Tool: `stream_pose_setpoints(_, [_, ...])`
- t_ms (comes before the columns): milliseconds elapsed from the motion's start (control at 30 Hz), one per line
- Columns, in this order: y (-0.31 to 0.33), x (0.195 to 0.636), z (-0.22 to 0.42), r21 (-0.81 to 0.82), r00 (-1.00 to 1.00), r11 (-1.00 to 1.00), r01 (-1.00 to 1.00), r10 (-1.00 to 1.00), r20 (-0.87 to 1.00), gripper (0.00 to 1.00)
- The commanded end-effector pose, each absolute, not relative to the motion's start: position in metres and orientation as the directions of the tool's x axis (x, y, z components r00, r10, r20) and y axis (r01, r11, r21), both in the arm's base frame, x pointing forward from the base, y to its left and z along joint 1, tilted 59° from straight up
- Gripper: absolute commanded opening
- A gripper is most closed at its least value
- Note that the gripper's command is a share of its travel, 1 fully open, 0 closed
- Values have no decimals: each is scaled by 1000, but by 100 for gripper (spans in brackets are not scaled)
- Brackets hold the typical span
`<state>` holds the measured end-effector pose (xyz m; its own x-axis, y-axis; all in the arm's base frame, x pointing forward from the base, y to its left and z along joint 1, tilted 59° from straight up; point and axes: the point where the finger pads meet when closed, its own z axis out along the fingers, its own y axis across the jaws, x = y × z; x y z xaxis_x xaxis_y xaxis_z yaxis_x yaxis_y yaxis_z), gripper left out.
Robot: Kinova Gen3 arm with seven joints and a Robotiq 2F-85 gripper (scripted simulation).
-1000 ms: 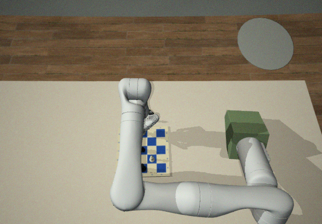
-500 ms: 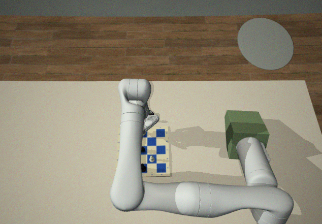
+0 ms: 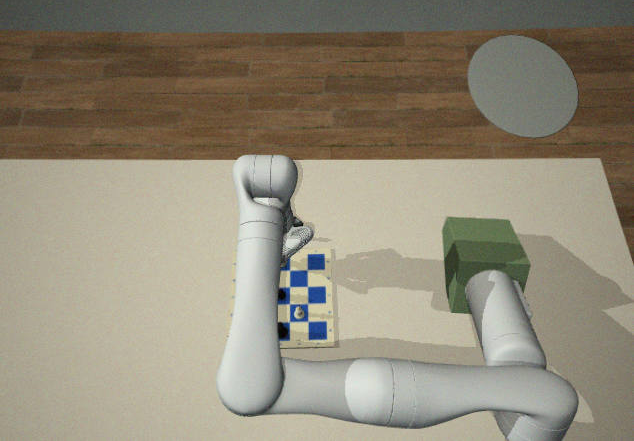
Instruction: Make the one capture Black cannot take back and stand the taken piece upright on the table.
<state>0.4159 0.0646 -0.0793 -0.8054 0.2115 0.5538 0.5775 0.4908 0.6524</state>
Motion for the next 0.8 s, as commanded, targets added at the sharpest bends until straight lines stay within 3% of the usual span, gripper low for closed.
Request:
stream_pose_setpoints(0, [64, 416, -79, 653, -806, 491, 578, 213, 553, 0])
stream_pose_setpoints(767, [66, 416, -80, 653, -806, 491, 578, 213, 553, 0])
